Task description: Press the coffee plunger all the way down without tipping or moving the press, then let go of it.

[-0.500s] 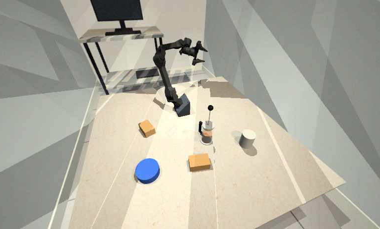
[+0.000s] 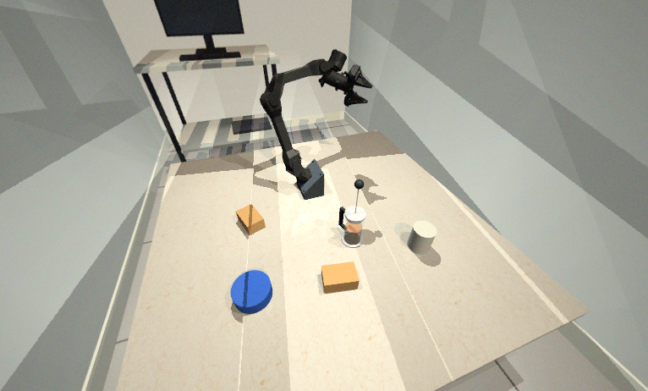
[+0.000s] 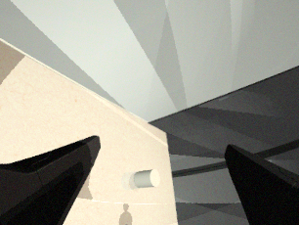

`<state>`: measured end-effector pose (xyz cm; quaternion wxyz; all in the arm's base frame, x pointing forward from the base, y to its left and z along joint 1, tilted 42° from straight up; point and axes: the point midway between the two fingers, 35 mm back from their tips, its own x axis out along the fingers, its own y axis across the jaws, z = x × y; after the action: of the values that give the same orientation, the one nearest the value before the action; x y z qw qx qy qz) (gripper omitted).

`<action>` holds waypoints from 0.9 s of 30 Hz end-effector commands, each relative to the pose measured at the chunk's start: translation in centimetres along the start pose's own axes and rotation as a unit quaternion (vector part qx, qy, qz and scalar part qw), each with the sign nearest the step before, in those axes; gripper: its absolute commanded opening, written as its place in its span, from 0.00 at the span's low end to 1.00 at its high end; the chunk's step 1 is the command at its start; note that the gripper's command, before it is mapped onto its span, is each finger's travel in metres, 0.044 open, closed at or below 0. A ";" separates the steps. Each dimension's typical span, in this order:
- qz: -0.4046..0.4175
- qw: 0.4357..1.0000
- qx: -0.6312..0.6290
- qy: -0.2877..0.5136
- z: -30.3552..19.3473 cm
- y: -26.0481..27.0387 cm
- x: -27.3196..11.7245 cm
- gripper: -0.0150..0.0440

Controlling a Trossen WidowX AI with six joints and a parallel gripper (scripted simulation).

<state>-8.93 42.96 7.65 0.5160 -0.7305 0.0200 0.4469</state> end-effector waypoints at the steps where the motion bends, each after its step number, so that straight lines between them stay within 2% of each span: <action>1: -0.011 0.996 0.083 0.037 -4.1 -4.5 2.4 1.00; 10: -0.068 0.932 0.330 0.131 -16.5 -13.4 7.5 1.00; 20: -0.173 0.788 0.544 0.233 -33.1 -18.5 8.8 1.00; 22: -0.189 0.767 0.563 0.244 -35.0 -18.8 8.6 1.00; 27: -0.191 0.764 0.565 0.245 -36.1 -17.7 9.1 1.00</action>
<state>28.06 28.10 17.76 0.8875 -0.3803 0.2548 0.0527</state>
